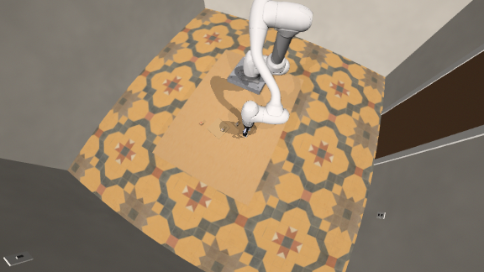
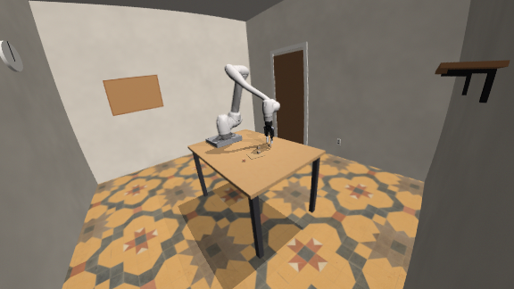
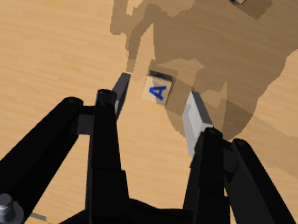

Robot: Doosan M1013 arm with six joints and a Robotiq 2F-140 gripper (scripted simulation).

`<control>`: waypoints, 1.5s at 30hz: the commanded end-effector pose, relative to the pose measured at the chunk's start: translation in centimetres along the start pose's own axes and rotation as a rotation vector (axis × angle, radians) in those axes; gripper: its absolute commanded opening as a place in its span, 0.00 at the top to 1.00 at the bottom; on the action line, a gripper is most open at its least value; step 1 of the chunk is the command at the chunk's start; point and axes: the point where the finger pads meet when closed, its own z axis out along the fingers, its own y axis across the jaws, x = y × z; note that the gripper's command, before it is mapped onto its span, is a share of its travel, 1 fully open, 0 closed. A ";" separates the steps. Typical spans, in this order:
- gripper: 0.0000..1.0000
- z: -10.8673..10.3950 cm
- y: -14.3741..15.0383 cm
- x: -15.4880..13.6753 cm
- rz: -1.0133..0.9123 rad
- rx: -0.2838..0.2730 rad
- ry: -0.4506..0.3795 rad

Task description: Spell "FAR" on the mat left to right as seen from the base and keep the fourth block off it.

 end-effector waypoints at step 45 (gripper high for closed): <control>0.63 1.2 0.2 -0.1 -0.001 -0.002 0.000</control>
